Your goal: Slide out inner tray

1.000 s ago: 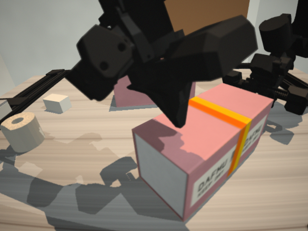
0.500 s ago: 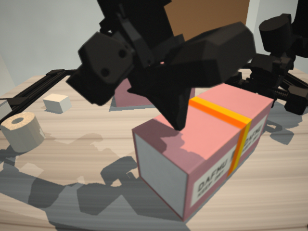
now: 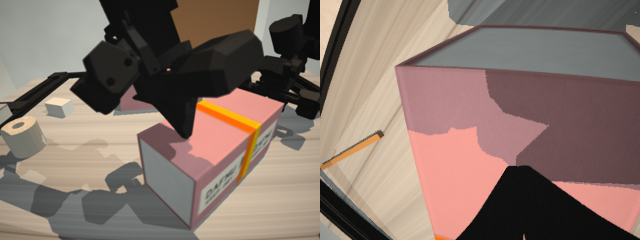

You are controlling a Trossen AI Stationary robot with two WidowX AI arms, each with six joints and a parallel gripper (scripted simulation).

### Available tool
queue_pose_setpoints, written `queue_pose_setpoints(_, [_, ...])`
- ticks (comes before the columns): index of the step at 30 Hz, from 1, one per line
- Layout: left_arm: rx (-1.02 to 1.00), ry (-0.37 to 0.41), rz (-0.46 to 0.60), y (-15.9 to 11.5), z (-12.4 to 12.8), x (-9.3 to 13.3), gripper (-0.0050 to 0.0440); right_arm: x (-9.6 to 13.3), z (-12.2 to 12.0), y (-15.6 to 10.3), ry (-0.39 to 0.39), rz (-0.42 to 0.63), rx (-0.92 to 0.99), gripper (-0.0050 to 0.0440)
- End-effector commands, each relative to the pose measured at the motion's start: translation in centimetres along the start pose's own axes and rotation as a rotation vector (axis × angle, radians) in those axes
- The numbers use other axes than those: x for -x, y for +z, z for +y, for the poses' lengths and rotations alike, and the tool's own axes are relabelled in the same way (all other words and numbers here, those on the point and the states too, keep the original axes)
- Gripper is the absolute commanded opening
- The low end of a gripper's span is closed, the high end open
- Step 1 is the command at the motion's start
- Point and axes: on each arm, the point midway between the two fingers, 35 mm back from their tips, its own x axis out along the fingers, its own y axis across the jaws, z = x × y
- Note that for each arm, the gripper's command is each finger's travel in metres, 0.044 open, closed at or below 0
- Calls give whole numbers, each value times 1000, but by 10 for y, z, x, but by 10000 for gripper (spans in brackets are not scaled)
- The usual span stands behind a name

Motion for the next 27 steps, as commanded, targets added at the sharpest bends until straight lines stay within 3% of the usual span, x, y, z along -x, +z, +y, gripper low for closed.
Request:
queue_pose_setpoints(1, [-6, -9, -3, 2, -3, -5, 0, 0, 0, 0, 0, -2, 6, 0])
queue_pose_setpoints(27, [-6, -9, -3, 2, -4, -8, 0, -10, 0, 6, 0, -2, 7, 0])
